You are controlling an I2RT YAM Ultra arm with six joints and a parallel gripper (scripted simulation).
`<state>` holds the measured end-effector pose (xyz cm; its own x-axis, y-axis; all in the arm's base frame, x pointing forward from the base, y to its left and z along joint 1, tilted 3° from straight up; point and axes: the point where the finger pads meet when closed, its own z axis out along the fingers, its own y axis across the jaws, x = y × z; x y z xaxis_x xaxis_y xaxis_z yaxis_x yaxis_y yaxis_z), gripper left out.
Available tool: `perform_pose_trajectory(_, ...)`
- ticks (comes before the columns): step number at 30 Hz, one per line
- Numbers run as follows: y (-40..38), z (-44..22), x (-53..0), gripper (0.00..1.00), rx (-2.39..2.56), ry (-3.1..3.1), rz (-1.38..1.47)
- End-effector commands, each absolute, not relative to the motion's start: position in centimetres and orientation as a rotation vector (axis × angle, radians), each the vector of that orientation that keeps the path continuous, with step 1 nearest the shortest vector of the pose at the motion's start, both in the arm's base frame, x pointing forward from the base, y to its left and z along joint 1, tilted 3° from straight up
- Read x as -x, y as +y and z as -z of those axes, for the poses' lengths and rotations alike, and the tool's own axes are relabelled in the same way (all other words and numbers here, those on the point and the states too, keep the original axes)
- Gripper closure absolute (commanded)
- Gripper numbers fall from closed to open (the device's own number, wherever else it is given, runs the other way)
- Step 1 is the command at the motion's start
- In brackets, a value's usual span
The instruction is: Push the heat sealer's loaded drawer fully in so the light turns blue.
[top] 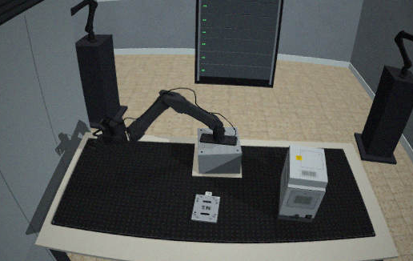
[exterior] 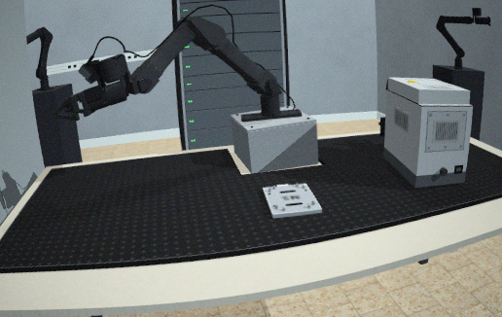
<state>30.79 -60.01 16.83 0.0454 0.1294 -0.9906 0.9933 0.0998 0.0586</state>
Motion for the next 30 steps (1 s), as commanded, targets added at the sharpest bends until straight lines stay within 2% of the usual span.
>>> perform_pose_trajectory(1,-60.0,-17.9,-30.8,0.0,-1.239,1.289,1.032)
perform_pose_trajectory(17,-60.0,-17.9,-30.8,0.0,-1.239,1.289,1.032)
perform_pose_trajectory(18,-59.8,-18.4,-30.6,0.55,-1.207,1.308,1.016)
perform_pose_trajectory(30,-57.0,-21.4,-35.4,0.55,-1.155,1.321,0.963)
